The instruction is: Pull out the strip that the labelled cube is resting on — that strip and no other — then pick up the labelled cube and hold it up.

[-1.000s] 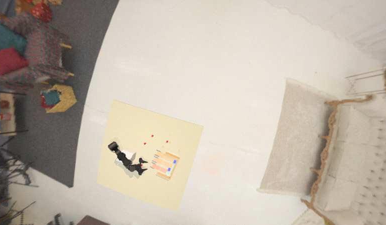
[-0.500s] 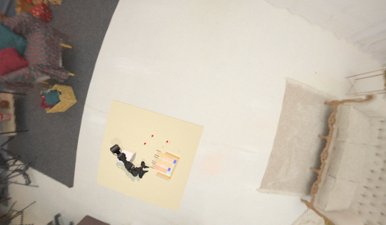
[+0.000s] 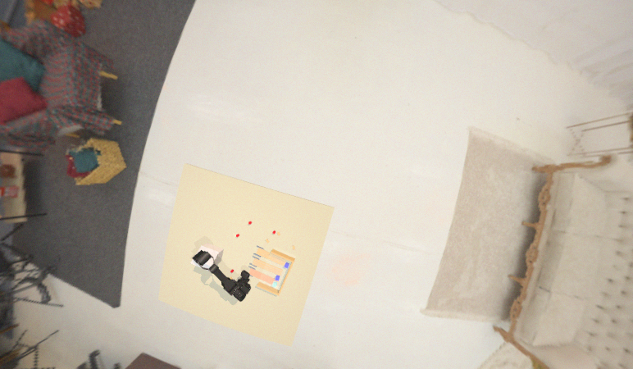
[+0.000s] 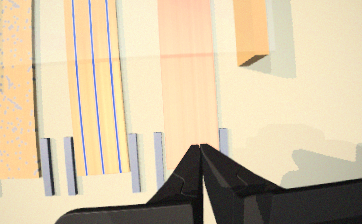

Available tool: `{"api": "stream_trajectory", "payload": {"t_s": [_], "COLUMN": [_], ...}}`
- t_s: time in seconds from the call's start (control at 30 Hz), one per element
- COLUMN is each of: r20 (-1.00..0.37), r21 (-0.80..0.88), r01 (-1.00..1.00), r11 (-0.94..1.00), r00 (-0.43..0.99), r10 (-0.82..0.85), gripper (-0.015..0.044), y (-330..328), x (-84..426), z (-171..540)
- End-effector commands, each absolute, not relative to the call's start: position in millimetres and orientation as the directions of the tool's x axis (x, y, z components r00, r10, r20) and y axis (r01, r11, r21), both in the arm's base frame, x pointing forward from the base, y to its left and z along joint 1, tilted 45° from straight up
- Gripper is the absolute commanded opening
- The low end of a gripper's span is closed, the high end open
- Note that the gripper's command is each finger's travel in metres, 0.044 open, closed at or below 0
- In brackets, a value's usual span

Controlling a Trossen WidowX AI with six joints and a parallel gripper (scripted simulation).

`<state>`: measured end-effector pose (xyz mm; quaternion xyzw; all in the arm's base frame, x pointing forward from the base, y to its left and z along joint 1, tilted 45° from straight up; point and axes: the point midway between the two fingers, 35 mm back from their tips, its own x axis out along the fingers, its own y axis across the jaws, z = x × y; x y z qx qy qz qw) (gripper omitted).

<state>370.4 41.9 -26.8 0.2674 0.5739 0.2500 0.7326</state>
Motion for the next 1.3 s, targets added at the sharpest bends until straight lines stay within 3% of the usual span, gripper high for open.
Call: {"api": "stream_trajectory", "payload": {"t_s": [0.0, 0.13, 1.27], "r20": [-0.726, -0.715, -0.715], "r21": [0.687, 0.697, 0.697], "r01": [-0.039, -0.025, -0.025], "r11": [0.725, 0.717, 0.717], "r00": [-0.001, -0.109, -0.109], "r10": [0.688, 0.691, 0.691], "gripper": [0.0, 0.0, 0.0], "y": [53.8, 60.3, 93.9], "x": [371.1, 367.9, 363.4], "z": [-50.3, -59.7, -89.9]}}
